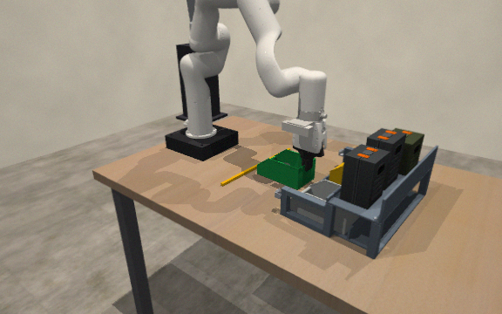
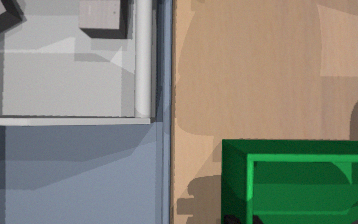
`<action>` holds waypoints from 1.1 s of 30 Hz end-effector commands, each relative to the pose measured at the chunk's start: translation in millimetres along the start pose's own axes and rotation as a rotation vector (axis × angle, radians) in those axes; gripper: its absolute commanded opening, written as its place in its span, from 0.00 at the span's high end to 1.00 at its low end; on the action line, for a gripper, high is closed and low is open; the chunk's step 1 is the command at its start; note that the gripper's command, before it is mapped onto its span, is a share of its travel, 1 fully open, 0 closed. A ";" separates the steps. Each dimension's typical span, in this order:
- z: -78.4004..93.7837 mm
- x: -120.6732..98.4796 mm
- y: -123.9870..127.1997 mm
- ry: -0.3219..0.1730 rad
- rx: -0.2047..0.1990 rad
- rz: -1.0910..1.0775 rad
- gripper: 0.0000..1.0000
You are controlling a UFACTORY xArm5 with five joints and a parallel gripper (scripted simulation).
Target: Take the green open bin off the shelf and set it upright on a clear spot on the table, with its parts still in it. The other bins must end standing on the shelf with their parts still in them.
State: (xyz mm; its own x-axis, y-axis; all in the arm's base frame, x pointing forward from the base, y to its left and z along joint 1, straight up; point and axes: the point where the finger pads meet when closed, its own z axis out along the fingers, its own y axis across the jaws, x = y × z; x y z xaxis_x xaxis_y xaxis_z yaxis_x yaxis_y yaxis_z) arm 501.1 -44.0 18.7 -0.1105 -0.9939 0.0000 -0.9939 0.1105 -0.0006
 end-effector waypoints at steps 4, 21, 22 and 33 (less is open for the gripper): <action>-2.0 -0.1 -1.9 0.006 0.005 0.000 1.00; -2.0 -0.1 -1.9 0.000 0.005 0.000 0.66; -2.0 -0.1 -1.9 0.000 0.005 0.000 0.66; -2.0 -0.1 -1.9 0.000 0.005 0.000 0.66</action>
